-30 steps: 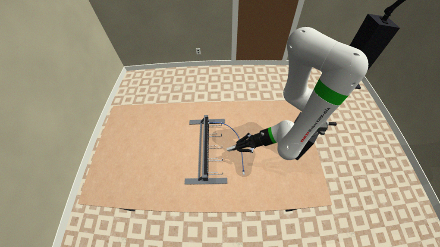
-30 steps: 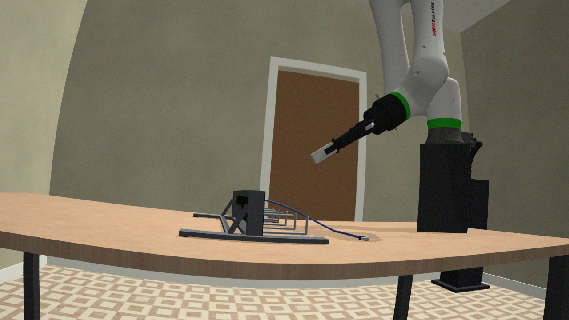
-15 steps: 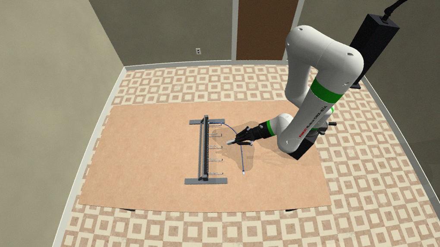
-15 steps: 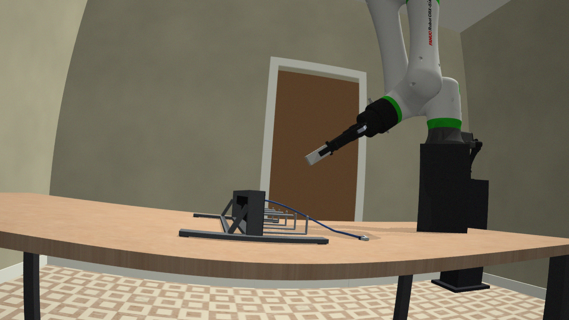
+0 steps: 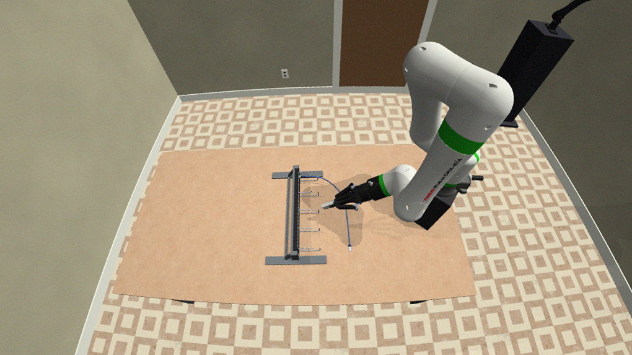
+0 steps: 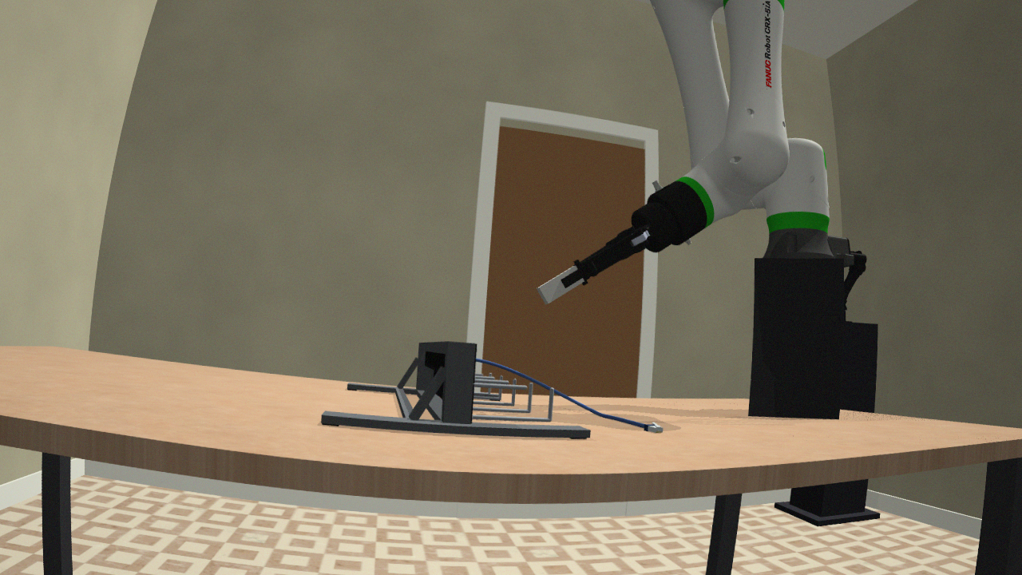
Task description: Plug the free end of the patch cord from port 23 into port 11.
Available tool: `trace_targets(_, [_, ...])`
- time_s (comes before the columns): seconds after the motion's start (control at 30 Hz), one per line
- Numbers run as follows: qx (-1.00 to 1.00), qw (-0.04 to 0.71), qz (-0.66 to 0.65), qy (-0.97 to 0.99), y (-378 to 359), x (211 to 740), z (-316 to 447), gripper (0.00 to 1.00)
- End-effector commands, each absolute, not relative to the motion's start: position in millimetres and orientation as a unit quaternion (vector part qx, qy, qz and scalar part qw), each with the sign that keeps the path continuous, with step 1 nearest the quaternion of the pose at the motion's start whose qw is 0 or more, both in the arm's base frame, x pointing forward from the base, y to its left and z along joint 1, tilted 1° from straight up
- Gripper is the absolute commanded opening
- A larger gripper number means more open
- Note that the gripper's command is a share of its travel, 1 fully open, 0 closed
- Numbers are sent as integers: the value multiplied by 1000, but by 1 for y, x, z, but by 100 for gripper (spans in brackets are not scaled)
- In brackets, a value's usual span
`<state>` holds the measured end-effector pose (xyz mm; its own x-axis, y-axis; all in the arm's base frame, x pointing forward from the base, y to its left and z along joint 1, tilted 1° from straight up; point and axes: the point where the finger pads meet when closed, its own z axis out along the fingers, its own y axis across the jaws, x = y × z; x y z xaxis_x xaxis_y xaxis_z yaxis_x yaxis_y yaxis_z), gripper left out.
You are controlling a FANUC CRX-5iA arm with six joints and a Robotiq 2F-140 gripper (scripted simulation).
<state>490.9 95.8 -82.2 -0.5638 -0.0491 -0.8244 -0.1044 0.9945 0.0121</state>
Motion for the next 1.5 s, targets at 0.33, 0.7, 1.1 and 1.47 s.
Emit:
trace_targets(0.33, [-43,465,30,884,104,567,-135,0])
trace_targets(0.7, [-43,465,30,884,107,590,-151,0])
trace_targets(1.1, [-43,465,30,884,107,590,-151,0])
trace_targets(1.47, [-43,465,30,884,107,590,-151,0])
